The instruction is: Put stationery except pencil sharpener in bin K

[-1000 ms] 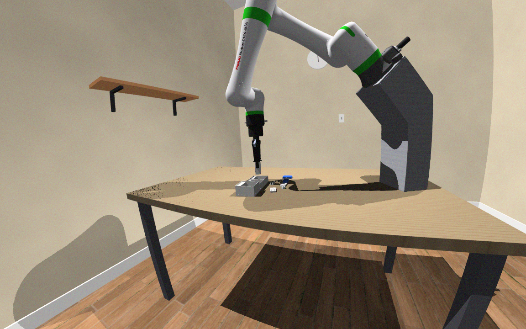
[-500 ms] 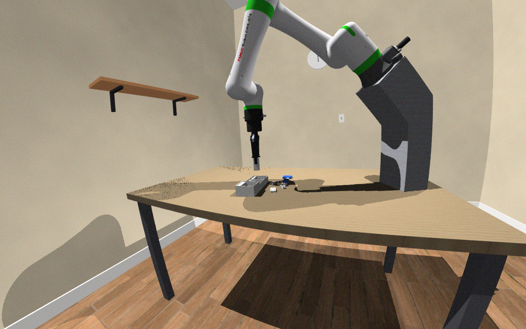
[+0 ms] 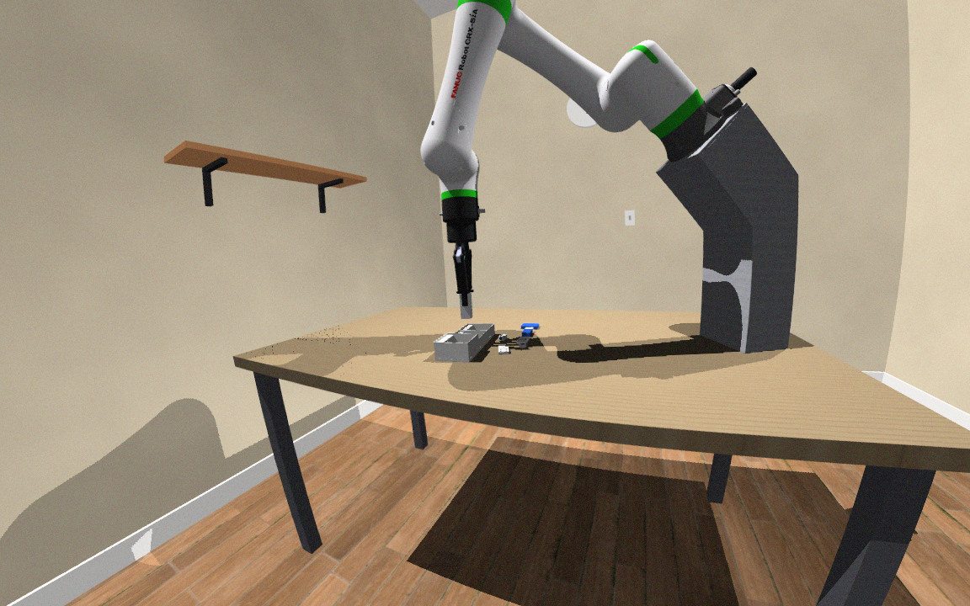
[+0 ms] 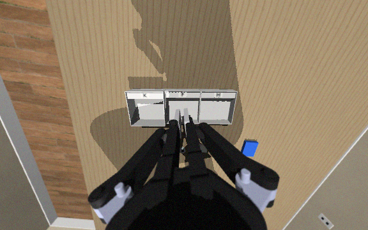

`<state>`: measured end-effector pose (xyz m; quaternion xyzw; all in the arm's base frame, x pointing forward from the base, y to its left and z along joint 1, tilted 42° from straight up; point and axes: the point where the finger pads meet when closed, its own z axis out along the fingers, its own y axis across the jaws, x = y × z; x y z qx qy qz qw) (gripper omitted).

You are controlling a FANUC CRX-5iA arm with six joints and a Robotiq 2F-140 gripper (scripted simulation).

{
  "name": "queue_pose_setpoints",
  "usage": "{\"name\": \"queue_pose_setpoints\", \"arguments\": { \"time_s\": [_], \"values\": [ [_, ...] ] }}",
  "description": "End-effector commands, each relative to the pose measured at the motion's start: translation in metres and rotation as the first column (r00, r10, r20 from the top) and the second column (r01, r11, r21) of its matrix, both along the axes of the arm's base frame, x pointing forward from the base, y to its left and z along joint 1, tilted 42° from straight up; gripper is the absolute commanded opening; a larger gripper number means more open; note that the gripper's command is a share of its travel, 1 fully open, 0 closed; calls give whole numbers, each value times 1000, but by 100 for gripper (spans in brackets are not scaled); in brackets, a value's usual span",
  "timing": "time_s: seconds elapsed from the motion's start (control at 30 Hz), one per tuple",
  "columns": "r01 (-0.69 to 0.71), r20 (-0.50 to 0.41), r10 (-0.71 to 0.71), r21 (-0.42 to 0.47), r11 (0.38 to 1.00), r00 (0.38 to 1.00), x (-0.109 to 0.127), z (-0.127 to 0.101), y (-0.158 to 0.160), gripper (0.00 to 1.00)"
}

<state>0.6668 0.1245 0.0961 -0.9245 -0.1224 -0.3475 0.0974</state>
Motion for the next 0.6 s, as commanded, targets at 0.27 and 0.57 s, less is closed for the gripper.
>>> {"name": "queue_pose_setpoints", "arguments": {
  "time_s": [0.27,0.57],
  "values": [
    [10,1,-10,-8,1000,1000,11,-13,8,5],
    [10,1,-10,-8,1000,1000,24,-29,13,5]
  ]
}}
